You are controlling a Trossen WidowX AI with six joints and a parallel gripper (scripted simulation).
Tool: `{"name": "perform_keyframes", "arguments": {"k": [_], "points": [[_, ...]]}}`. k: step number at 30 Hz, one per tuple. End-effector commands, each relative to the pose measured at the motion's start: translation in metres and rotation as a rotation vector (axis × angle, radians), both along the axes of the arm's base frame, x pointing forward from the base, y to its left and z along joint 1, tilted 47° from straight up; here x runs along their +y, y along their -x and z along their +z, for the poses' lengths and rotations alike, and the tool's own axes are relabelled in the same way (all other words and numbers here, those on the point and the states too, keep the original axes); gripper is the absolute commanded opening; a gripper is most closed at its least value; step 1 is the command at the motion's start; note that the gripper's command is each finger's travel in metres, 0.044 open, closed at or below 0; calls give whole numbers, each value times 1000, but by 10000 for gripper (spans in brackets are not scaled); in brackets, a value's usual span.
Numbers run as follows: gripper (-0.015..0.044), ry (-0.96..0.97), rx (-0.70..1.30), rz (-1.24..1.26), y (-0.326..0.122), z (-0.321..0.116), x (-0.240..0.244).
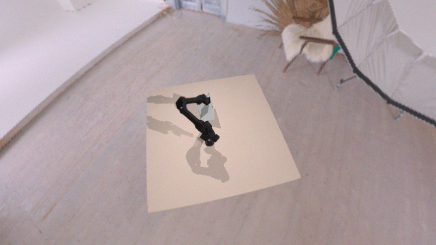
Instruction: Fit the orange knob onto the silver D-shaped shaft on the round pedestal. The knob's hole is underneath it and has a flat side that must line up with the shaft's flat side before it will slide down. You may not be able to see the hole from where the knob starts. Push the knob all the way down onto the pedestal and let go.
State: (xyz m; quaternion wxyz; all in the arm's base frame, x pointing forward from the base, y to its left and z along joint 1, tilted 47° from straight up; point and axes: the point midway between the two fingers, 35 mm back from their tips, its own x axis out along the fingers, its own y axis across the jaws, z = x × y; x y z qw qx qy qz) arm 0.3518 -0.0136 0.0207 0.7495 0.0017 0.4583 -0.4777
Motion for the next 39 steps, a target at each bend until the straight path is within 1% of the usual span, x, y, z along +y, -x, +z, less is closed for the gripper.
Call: {"name": "perform_keyframes", "arguments": {"k": [1, 5, 19, 25, 33, 39], "points": [[0, 5, 5, 24, -1, 3, 1], [0, 14, 55, 73, -1, 4, 1], [0, 65, 333, 340, -5, 4, 1], [0, 65, 337, 344, -5, 2, -1], [0, 67, 337, 343, -6, -13, -17], [0, 65, 332, 339, -6, -10, -13]]}}
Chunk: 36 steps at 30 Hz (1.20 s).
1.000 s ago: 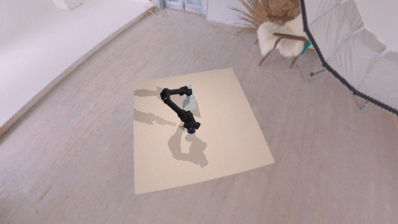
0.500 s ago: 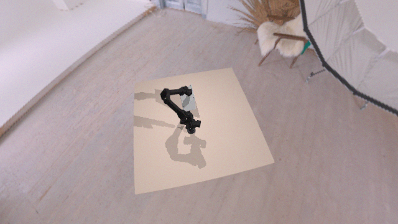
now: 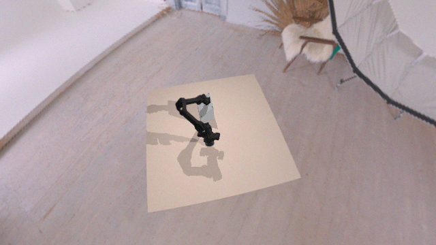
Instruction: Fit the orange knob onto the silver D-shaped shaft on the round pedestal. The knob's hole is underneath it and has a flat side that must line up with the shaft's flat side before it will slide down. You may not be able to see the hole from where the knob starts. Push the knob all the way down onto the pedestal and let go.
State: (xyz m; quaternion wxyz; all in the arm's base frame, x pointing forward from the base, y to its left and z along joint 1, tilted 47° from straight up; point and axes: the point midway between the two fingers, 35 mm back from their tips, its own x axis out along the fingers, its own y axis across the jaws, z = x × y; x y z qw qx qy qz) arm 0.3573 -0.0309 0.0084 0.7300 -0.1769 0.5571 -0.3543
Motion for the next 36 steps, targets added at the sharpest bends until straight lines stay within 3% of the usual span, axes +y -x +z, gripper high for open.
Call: {"name": "perform_keyframes", "arguments": {"k": [1, 33, 36], "points": [[0, 2, -8, 6, -1, 2, 5], [0, 1, -12, -10, -1, -13, -13], [79, 1, -12, -10, -1, -13, -13]]}}
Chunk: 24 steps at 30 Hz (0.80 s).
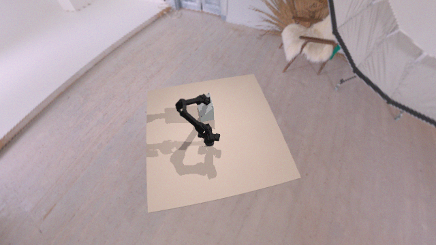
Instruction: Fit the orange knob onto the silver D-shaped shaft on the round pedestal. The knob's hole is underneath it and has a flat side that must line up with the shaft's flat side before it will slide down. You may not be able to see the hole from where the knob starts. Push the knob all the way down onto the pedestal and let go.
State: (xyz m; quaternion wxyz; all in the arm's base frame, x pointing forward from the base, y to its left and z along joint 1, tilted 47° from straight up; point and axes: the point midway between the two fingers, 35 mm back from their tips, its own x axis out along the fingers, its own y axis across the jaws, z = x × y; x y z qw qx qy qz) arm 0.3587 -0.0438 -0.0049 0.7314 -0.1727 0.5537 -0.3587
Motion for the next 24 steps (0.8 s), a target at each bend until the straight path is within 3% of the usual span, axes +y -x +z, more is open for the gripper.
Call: {"name": "perform_keyframes", "arguments": {"k": [1, 14, 20, 24], "points": [[105, 0, -1, -1, 0, 0, 0], [440, 0, -1, -1, 0, 0, 0], [440, -1, -1, -1, 0, 2, 3], [440, -8, 1, 0, 6, 45, 51]]}}
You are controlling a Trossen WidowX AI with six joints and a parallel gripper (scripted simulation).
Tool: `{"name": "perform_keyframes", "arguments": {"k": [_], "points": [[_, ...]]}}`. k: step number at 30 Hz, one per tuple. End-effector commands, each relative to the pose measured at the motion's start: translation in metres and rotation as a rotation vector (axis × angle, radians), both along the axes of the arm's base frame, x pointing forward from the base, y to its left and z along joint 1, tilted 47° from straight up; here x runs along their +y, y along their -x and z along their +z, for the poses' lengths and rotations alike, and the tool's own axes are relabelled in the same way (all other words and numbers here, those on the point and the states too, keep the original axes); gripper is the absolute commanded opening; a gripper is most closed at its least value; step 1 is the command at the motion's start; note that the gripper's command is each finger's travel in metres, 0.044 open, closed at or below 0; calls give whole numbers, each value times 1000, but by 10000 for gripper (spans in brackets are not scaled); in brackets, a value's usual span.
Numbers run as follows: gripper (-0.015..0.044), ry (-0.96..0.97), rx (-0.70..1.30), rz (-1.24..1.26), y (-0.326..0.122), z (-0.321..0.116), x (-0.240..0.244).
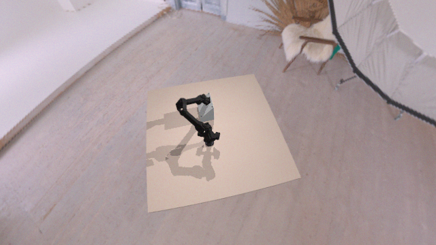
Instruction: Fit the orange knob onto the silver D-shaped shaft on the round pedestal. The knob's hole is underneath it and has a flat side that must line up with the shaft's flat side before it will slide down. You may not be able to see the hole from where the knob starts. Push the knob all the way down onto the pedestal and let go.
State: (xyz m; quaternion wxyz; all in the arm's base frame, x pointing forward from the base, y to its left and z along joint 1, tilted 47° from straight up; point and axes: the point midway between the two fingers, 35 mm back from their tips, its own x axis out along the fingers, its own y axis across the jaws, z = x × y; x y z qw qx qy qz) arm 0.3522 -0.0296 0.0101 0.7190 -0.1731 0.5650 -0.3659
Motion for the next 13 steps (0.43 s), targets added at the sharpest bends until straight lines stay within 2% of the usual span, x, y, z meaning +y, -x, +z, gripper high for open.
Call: {"name": "perform_keyframes", "arguments": {"k": [1, 13], "points": [[440, -11, -27, 23, 3, 42, 48], [440, -10, -27, 23, 4, 50, 58]]}}
